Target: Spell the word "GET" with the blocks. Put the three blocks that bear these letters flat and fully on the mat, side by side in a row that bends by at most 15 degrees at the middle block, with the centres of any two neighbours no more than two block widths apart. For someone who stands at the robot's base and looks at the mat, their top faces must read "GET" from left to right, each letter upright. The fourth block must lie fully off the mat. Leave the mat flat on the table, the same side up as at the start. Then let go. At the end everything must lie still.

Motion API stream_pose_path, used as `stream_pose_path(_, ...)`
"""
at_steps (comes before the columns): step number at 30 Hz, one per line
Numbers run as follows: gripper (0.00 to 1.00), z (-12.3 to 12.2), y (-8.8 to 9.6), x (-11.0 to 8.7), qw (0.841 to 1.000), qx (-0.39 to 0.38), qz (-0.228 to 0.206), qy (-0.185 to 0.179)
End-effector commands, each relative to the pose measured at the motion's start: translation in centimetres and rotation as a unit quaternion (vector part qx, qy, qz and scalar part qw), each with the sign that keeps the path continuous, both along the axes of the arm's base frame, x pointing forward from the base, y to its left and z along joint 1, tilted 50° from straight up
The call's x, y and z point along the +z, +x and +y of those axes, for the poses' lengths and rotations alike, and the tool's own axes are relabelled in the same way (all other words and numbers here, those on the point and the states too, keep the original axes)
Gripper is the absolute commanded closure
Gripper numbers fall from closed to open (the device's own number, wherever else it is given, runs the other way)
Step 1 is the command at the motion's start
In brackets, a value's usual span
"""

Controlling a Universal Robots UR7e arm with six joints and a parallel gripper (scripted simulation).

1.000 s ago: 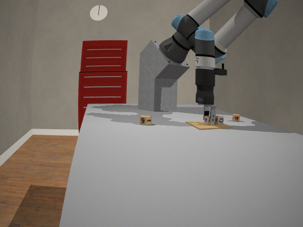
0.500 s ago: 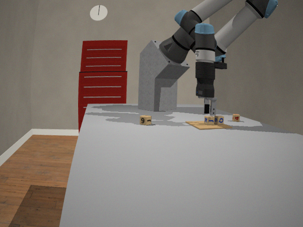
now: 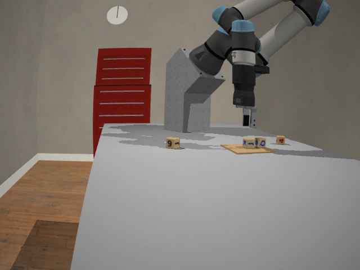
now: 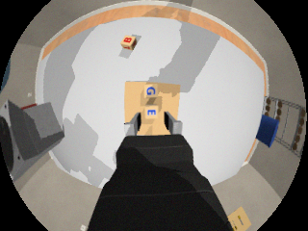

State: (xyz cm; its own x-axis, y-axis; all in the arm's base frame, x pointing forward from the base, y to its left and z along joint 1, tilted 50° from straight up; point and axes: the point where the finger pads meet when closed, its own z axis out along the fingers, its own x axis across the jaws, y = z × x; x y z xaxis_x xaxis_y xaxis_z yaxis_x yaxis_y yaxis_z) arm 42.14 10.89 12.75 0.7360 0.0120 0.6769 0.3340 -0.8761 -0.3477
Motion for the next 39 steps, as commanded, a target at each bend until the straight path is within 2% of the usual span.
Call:
stream_pose_path(1, 0.13, -0.69, -0.73, 0.94, 1.000, 0.001, 0.000, 0.001)
stream_pose_path(27, 0.13, -1.28, -1.60, 1.71, 1.000, 0.001, 0.001, 0.001)
stream_pose_path(28, 0.00, -1.27, -1.60, 1.71, 1.000, 0.001, 0.001, 0.001)
stream_pose_path(39, 0.00, -1.24, -1.60, 1.69, 1.000, 0.001, 0.002, 0.002)
